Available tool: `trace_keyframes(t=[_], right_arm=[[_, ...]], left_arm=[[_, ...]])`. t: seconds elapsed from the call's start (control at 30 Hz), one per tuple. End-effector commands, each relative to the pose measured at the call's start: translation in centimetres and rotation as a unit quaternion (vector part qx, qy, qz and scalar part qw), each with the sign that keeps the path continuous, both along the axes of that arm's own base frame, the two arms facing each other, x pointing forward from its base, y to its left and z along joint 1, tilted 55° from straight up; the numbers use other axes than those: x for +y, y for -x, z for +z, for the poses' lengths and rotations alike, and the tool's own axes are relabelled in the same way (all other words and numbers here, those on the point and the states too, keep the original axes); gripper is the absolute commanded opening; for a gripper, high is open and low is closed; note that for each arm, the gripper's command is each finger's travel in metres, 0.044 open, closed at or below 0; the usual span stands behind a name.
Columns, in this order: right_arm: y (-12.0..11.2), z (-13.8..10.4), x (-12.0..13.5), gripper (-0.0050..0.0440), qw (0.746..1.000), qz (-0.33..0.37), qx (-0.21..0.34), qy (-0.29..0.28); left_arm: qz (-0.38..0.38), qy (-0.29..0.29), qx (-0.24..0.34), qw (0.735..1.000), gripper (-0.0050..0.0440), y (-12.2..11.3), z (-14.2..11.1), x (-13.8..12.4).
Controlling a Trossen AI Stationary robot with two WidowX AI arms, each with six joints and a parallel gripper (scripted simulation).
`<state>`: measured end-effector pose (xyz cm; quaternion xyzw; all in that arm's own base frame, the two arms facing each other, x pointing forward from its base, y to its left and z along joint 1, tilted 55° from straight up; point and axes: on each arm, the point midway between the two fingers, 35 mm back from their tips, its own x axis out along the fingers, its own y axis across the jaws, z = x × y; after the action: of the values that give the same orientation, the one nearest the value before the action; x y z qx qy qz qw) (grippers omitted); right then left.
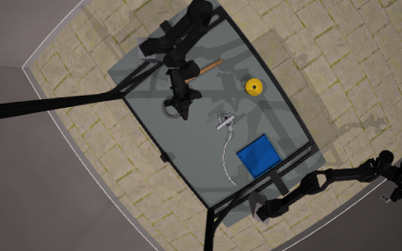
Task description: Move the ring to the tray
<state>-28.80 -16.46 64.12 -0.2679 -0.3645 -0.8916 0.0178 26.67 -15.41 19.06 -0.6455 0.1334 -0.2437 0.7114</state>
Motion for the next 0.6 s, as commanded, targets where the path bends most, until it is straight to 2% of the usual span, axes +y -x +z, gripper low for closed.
trace_keyframes(t=[0.0, 0.53, 0.57], right_arm=[[0.00, 0.00, 0.00, 0.0400, 1.000, 0.000, 0.000, 0.000], [0.00, 0.00, 0.00, 0.0400, 1.000, 0.000, 0.000, 0.000], [0.00, 0.00, 0.00, 0.0376, 1.000, 0.000, 0.000, 0.000]], left_arm=[[0.000, 0.000, 0.000, 1.000, 0.0000, 0.00, 0.00, 0.00], [0.000, 0.000, 0.000, 1.000, 0.0000, 0.00, 0.00, 0.00], [0.000, 0.000, 0.000, 1.000, 0.0024, 0.00, 0.00, 0.00]])
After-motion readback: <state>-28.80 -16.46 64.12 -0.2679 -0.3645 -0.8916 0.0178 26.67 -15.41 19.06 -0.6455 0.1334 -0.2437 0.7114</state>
